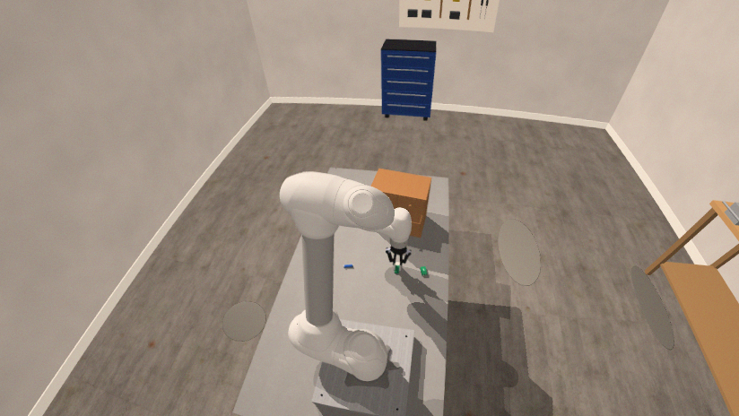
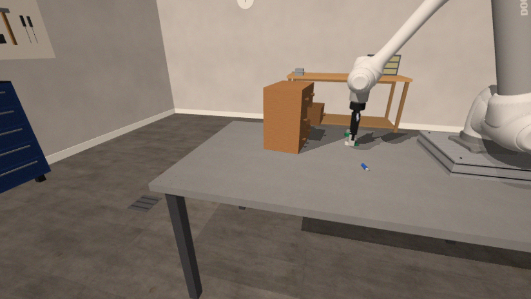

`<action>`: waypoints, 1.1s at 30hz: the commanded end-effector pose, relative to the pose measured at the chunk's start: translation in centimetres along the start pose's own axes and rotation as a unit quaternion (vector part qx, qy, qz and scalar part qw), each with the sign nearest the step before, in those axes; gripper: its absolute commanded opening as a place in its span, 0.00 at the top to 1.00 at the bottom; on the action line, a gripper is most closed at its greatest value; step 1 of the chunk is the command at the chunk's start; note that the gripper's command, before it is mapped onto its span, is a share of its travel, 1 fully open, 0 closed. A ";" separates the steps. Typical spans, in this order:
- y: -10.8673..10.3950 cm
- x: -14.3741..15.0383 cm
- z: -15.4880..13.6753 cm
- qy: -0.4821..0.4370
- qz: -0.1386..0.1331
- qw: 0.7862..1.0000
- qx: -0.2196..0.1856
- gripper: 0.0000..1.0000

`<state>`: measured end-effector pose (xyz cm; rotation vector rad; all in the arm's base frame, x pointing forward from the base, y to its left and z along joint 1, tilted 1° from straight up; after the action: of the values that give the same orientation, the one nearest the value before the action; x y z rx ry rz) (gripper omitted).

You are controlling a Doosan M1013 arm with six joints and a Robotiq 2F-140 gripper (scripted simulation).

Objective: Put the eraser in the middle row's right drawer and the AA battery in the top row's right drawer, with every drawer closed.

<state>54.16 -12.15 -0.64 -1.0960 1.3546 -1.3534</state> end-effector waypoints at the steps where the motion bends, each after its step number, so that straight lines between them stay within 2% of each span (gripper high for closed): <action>1: 0.0 0.0 0.0 0.000 0.000 1.000 0.000 0.89; 7: -0.5 0.0 0.0 0.000 0.000 1.000 0.000 0.89; 10: -3.0 0.0 0.0 0.000 0.000 1.000 0.000 0.89; 14: -7.7 0.0 0.0 0.000 0.000 1.000 0.000 0.89; 16: -7.7 0.0 0.0 0.000 0.000 1.000 0.000 0.89; 19: -9.8 0.0 0.0 0.000 0.000 1.000 0.000 0.89; 26: -10.0 0.0 0.0 0.001 0.000 1.000 0.000 0.89; 30: -10.0 -1.5 2.1 0.044 0.000 0.999 0.000 0.89; 33: -10.0 -1.5 2.1 0.044 0.000 0.999 0.000 0.89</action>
<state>55.70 -11.52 9.35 -1.0597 1.3977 -1.3939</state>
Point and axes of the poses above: the point where the finger pads meet when closed, its own y axis out along the fingers, its own x axis across the jaws, z = x × y, the point moved 3 cm from there along -y, back along the fingers, and after that the axes turned 6 degrees about y, right-handed, at the moved point
